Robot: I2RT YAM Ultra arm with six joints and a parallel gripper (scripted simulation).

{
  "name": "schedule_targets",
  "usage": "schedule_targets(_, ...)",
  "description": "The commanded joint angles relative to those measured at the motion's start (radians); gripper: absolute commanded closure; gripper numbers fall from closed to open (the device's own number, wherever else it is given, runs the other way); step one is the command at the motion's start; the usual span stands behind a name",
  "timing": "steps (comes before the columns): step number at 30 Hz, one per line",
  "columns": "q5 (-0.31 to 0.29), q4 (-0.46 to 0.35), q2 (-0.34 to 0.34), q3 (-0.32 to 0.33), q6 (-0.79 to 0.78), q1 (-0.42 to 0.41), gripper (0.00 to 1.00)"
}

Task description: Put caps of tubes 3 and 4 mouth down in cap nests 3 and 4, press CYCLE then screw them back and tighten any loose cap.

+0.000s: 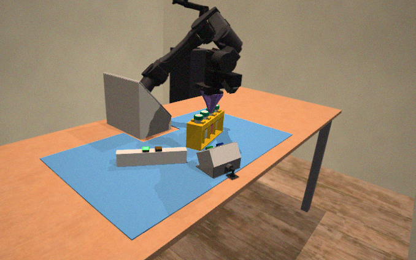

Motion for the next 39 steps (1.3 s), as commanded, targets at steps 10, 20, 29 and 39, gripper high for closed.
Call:
schedule_targets(10, -0.001, 0.037, 0.174, 0.163, -0.021, -0.018, 1.0)
schedule_targets(20, -0.003, 0.04, 0.426, 0.419, -0.012, -0.011, 1.0)
schedule_targets(29, -0.003, 0.04, 0.426, 0.419, -0.012, -0.011, 1.0)
schedule_targets(39, -0.01, 0.101, 0.428, 0.379, 0.017, 0.011, 1.0)
